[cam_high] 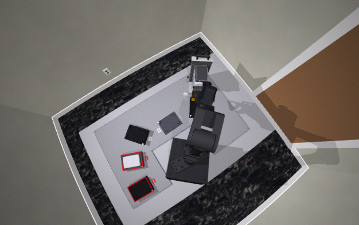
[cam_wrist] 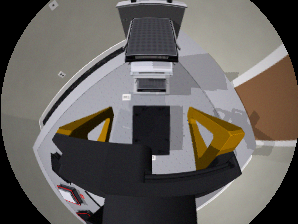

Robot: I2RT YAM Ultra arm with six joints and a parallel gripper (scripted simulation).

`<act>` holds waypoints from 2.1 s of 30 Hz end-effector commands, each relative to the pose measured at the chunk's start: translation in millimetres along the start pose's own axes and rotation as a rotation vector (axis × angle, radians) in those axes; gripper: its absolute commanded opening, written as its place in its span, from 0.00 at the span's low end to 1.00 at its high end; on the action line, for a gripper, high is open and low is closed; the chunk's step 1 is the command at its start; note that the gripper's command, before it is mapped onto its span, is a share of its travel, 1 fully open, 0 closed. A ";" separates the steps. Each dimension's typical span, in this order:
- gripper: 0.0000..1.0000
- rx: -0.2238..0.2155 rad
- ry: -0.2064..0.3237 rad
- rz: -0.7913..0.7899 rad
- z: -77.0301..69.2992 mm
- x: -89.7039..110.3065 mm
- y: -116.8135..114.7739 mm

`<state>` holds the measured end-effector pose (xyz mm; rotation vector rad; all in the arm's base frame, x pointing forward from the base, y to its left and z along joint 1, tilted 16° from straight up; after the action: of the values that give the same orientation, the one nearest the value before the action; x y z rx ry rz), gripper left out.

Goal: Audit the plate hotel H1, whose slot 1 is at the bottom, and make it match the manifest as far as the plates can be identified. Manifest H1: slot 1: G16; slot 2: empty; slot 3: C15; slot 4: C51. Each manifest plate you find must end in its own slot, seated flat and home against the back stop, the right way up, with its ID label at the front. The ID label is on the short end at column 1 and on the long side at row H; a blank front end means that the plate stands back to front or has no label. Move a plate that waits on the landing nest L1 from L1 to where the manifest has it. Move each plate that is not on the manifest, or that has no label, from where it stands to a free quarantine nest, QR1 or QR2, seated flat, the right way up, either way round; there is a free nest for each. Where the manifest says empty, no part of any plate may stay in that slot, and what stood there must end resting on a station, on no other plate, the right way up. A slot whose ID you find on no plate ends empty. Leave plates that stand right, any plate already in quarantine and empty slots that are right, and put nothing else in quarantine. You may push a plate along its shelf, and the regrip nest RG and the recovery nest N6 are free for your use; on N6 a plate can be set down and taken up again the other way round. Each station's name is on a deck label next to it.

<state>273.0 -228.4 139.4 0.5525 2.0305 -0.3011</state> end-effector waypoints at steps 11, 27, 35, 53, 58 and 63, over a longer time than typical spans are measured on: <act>1.00 0.006 -0.031 -0.005 15.8 -14.6 -1.2; 1.00 0.006 -0.031 -0.005 27.6 -18.1 -1.1; 1.00 0.006 -0.031 -0.005 27.6 -18.1 -1.1; 1.00 0.006 -0.031 -0.005 27.6 -18.1 -1.1; 1.00 0.006 -0.031 -0.005 27.6 -18.1 -1.1; 1.00 0.006 -0.031 -0.005 27.6 -18.1 -1.1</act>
<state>299.8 -244.7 136.7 0.5483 2.0158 -0.3103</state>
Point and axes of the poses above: the point where the finger pads meet when closed, its own z axis out along the fingers, its own y axis across the jaws, x = y × z, the point moved 6 cm from there along -z, back along the fingers, and after that the axes turned 3 degrees about z, right-handed, at the moved point
